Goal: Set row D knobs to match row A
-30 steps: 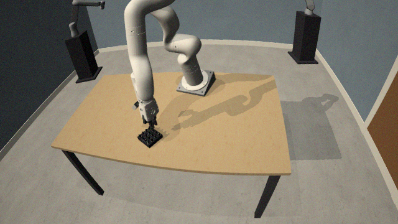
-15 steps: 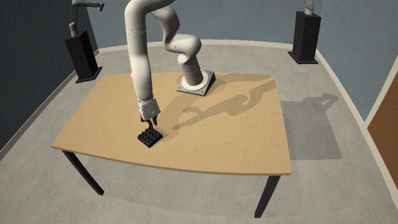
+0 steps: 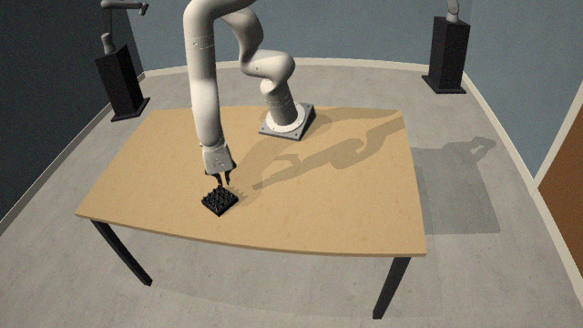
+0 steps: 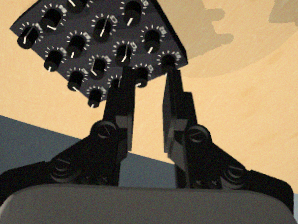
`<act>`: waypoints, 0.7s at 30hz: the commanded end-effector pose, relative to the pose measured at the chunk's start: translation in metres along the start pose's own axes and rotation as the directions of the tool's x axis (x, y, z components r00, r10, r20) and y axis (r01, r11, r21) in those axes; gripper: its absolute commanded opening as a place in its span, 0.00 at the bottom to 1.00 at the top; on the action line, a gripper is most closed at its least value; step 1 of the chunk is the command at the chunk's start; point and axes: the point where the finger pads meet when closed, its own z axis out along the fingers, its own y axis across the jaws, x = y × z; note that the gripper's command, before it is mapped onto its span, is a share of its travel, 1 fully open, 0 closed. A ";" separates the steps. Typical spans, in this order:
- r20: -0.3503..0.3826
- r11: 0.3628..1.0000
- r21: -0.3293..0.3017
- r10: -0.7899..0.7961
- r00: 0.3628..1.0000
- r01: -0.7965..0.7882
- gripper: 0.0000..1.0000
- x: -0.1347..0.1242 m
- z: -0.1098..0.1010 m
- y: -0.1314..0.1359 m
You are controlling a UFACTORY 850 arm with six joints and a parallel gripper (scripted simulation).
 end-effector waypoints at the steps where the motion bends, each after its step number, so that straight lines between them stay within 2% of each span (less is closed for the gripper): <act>1: -0.064 0.990 0.010 0.141 0.988 -0.140 0.19 -0.001 -0.001 0.000; 7: -0.062 0.959 0.020 0.284 0.957 -0.284 0.19 -0.001 -0.002 0.000; 14: -0.057 0.891 0.031 0.454 0.889 -0.453 0.19 -0.001 -0.004 0.000; 16: -0.057 0.891 0.031 0.454 0.889 -0.453 0.19 -0.001 -0.004 0.000; 21: -0.053 0.822 0.038 0.570 0.820 -0.568 0.19 -0.001 -0.005 0.000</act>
